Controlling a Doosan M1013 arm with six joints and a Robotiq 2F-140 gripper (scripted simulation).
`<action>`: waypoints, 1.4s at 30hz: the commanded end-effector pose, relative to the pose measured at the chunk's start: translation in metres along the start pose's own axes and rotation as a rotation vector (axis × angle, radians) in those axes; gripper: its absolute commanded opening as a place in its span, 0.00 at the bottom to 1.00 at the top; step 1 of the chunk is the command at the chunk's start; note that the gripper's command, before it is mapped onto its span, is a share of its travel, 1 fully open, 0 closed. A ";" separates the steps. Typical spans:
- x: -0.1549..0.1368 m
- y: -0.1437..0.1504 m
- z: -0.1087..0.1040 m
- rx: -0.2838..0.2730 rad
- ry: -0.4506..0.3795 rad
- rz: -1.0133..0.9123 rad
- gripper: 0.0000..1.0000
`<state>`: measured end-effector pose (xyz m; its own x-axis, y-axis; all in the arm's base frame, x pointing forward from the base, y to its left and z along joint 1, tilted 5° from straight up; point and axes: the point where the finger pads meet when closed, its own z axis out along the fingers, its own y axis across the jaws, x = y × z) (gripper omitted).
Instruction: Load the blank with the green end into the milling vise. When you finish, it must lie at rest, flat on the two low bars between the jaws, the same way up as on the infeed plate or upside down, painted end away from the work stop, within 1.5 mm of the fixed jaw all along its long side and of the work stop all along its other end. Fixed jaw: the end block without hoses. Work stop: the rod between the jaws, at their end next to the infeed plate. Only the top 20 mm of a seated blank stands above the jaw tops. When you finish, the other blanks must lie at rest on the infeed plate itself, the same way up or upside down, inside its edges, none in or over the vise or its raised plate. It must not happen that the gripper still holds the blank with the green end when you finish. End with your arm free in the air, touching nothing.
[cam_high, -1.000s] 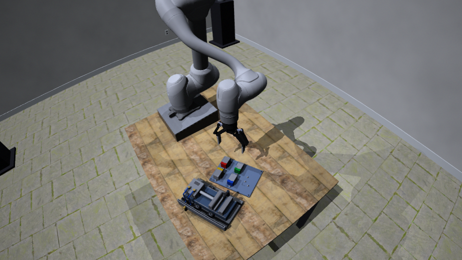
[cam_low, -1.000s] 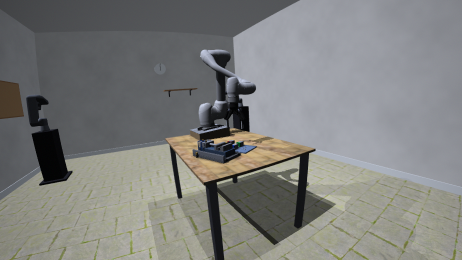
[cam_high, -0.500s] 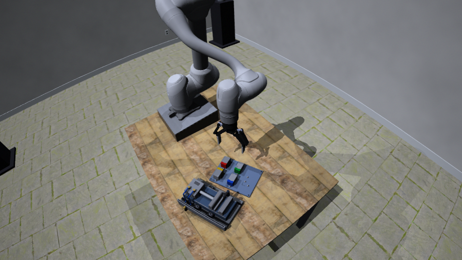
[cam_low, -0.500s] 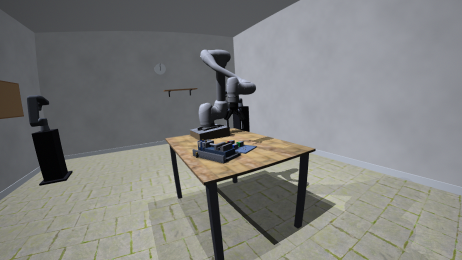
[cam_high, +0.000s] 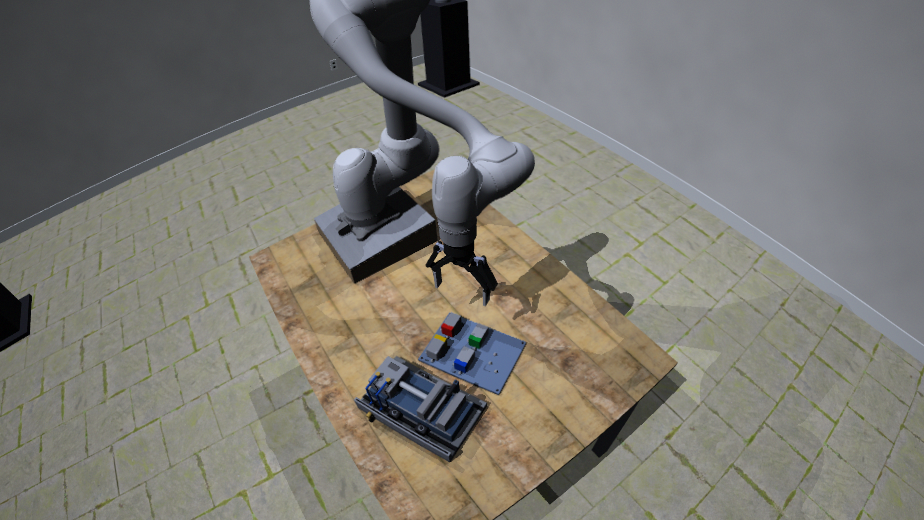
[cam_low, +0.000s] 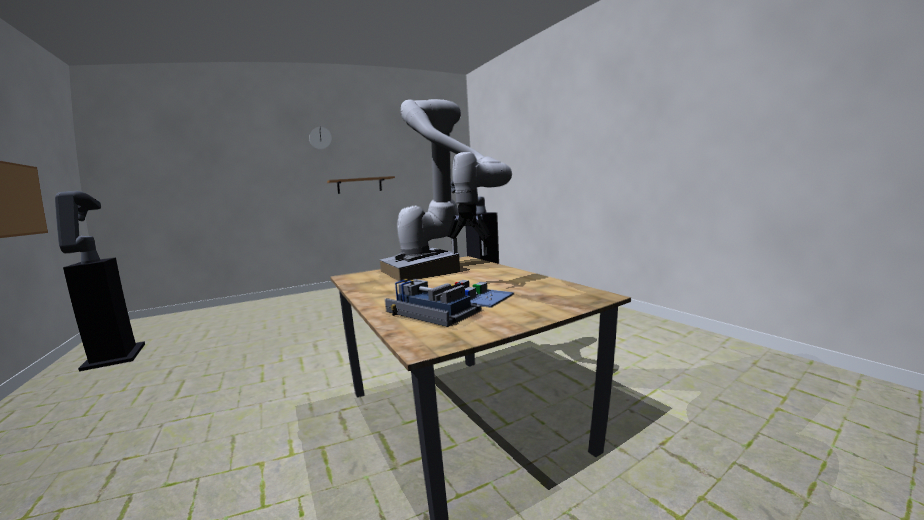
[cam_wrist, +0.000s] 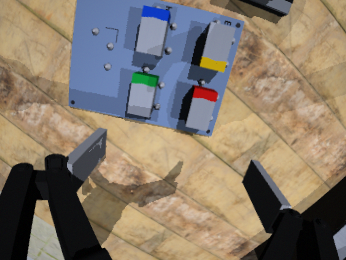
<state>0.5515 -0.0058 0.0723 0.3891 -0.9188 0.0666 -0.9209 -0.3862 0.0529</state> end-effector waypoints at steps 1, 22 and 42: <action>0.004 -0.001 -0.009 0.000 0.000 0.000 1.00; 0.030 -0.009 -0.065 0.000 0.000 0.000 1.00; 0.057 -0.017 -0.125 0.000 0.000 0.000 1.00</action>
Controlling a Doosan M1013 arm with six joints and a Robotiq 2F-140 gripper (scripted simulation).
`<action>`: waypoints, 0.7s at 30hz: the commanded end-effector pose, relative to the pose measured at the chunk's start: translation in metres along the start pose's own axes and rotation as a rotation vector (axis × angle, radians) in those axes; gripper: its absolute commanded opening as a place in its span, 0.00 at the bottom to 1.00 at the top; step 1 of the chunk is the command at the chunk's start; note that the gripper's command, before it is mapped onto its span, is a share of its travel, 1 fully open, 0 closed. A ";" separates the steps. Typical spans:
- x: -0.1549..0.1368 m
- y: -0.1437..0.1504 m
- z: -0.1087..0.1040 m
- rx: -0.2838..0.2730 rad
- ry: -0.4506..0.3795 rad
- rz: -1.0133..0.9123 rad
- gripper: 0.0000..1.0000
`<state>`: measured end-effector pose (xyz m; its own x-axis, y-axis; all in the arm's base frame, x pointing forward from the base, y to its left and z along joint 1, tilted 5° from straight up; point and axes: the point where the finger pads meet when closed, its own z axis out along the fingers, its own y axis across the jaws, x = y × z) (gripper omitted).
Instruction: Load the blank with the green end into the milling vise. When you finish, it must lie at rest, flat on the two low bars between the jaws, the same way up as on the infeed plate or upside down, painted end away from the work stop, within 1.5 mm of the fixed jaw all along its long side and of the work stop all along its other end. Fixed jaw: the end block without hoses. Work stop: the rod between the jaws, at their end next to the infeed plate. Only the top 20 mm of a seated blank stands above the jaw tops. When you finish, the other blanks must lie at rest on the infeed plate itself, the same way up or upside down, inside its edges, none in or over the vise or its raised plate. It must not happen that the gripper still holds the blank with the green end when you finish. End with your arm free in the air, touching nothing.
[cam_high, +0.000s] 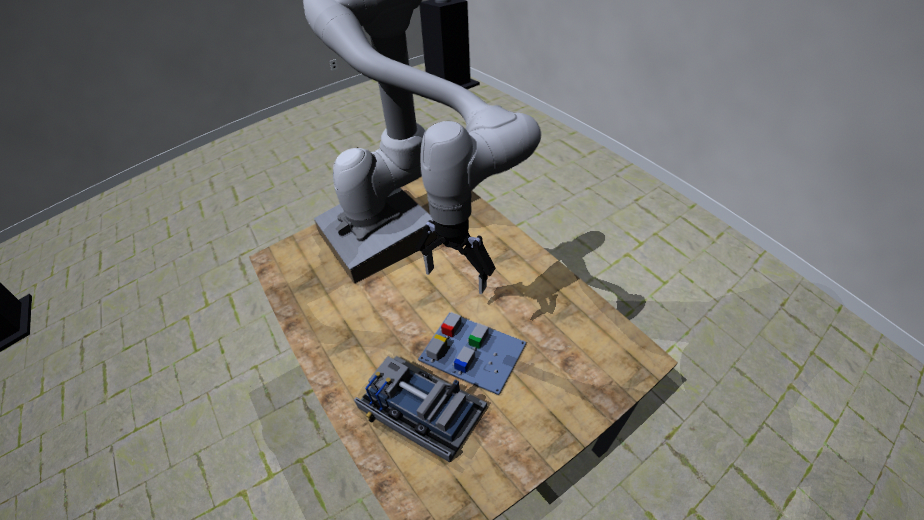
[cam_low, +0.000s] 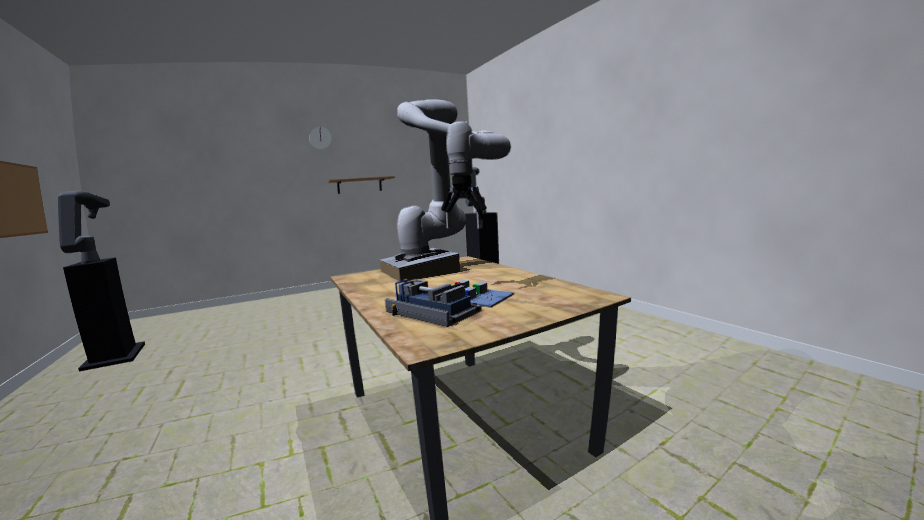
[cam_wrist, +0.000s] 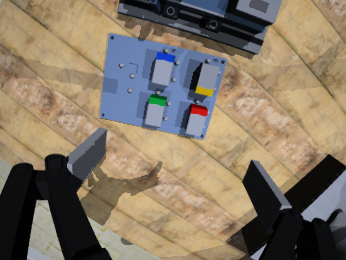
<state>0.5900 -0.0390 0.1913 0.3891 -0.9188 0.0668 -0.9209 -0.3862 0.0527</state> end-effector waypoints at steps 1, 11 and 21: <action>0.005 -0.002 -0.012 0.000 0.000 0.000 1.00; 0.015 -0.004 -0.032 0.000 0.000 0.000 1.00; 0.024 -0.007 -0.053 0.000 0.000 0.000 1.00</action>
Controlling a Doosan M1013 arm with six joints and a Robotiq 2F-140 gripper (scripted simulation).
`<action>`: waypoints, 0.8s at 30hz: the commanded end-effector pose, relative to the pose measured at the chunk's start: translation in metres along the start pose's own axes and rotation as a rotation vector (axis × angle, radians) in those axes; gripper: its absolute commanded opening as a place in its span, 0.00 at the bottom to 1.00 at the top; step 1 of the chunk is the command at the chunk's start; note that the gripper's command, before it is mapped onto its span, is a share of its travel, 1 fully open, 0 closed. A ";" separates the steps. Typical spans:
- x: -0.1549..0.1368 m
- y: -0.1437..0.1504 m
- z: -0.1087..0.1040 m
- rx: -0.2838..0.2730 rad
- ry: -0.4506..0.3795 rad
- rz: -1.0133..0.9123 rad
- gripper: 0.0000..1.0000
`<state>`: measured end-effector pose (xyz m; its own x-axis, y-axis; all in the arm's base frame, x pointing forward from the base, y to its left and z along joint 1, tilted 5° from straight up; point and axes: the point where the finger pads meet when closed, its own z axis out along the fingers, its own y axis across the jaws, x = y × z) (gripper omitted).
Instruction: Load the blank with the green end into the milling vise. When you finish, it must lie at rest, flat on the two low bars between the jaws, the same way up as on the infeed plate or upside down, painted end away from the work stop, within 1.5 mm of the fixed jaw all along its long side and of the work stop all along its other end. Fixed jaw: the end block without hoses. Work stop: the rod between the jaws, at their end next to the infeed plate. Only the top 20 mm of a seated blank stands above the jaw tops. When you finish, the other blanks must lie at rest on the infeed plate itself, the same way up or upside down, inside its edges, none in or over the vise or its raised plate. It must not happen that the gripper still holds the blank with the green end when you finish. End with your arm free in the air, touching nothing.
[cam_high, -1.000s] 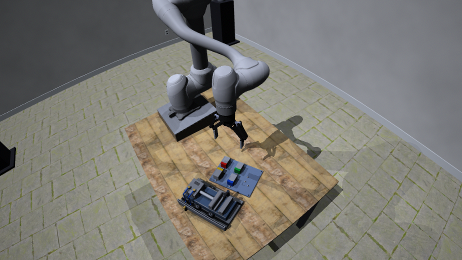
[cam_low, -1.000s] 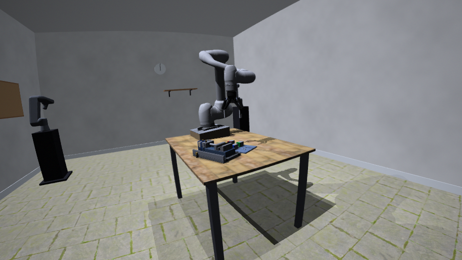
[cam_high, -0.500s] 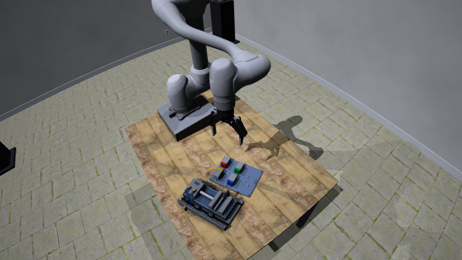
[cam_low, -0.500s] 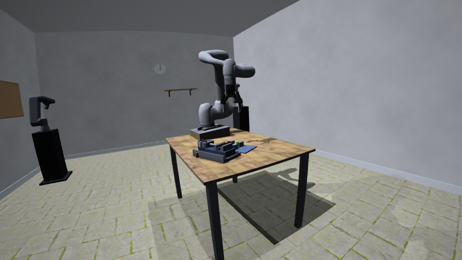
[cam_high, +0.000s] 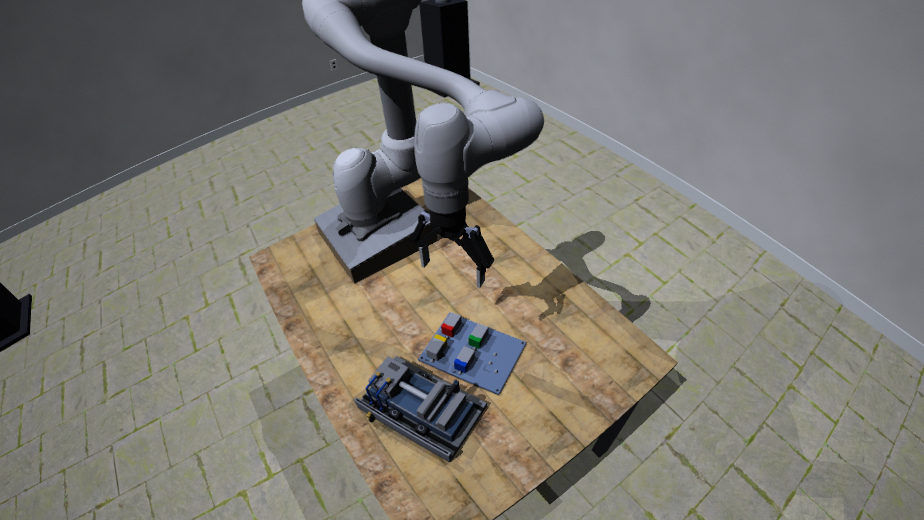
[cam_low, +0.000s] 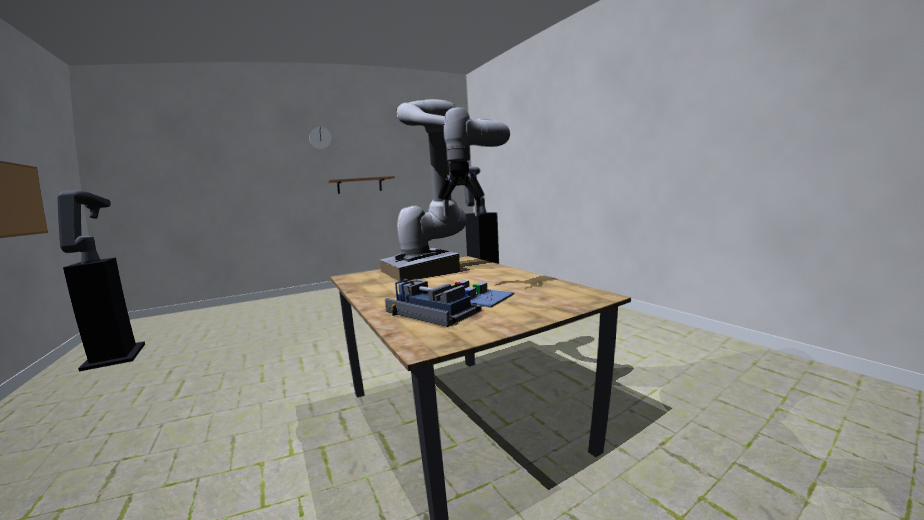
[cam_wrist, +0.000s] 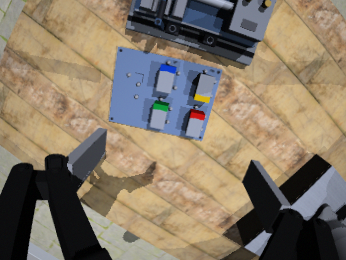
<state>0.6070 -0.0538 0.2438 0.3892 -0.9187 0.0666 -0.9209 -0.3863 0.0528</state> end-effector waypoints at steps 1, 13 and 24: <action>0.000 0.000 0.000 0.000 0.000 0.000 1.00; -0.003 0.001 0.006 0.000 0.000 0.000 1.00; -0.004 0.001 0.009 0.000 0.000 0.000 1.00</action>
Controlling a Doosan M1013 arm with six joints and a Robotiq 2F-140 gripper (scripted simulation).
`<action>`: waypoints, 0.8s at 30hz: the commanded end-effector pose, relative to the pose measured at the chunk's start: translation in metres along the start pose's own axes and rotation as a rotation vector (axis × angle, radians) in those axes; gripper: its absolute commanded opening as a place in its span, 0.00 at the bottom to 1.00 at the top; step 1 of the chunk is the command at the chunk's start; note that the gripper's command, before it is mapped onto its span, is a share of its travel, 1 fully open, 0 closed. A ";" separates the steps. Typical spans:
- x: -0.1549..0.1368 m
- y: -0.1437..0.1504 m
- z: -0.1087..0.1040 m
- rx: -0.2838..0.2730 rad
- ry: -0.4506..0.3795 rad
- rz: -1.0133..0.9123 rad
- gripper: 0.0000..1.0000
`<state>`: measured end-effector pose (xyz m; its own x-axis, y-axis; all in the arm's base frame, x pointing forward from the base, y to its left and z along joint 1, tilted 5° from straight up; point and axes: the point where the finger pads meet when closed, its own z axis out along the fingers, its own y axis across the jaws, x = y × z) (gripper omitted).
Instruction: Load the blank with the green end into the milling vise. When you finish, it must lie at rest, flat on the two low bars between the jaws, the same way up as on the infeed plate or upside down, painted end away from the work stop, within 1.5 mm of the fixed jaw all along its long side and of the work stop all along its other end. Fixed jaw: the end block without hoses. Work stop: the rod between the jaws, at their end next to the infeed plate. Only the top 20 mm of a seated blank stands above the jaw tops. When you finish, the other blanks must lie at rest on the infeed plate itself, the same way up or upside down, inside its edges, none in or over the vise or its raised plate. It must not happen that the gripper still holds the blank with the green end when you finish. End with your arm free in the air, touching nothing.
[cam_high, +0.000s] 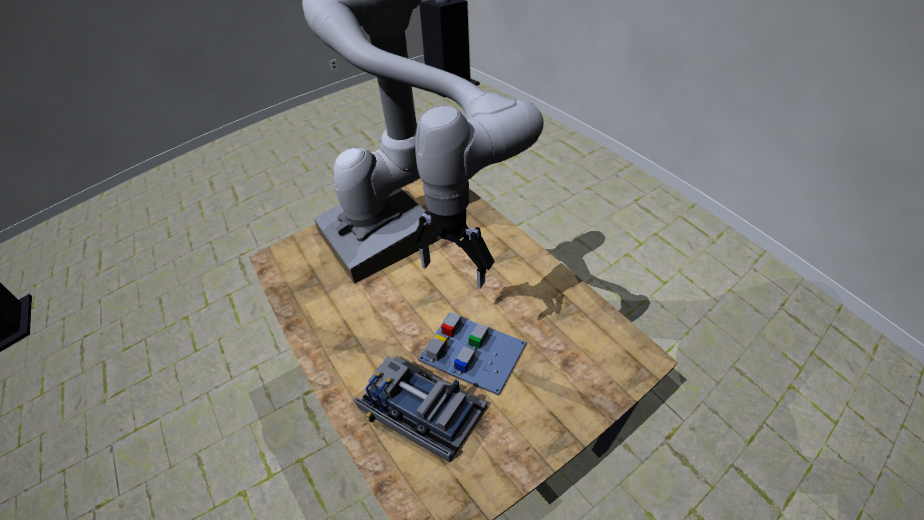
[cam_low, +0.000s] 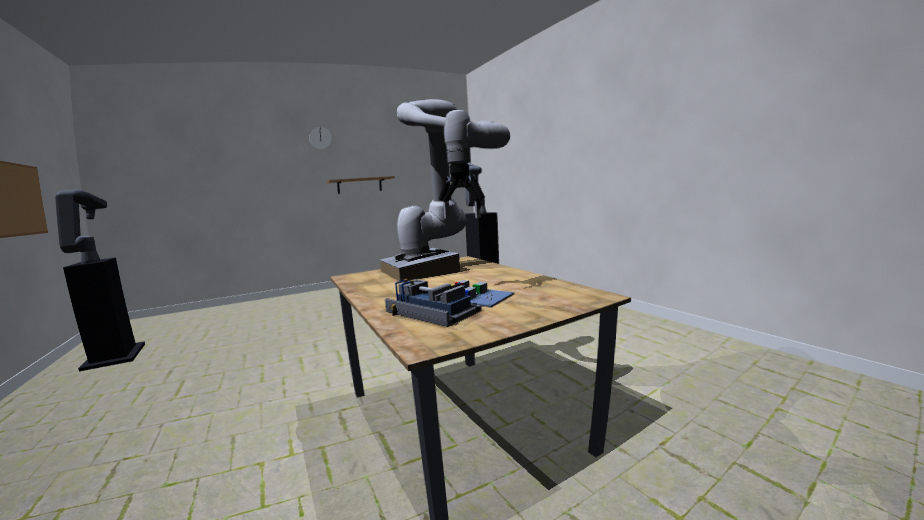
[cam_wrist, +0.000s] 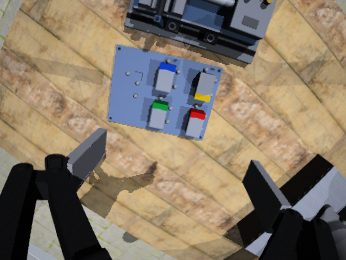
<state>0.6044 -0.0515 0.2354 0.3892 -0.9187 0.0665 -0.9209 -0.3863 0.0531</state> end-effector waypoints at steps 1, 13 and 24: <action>-0.001 0.000 0.001 0.000 0.000 0.000 1.00; -0.002 0.001 0.004 0.000 0.000 0.000 1.00; -0.003 0.001 0.006 0.000 0.000 0.000 1.00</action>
<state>0.6026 -0.0499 0.2299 0.3892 -0.9187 0.0665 -0.9209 -0.3863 0.0530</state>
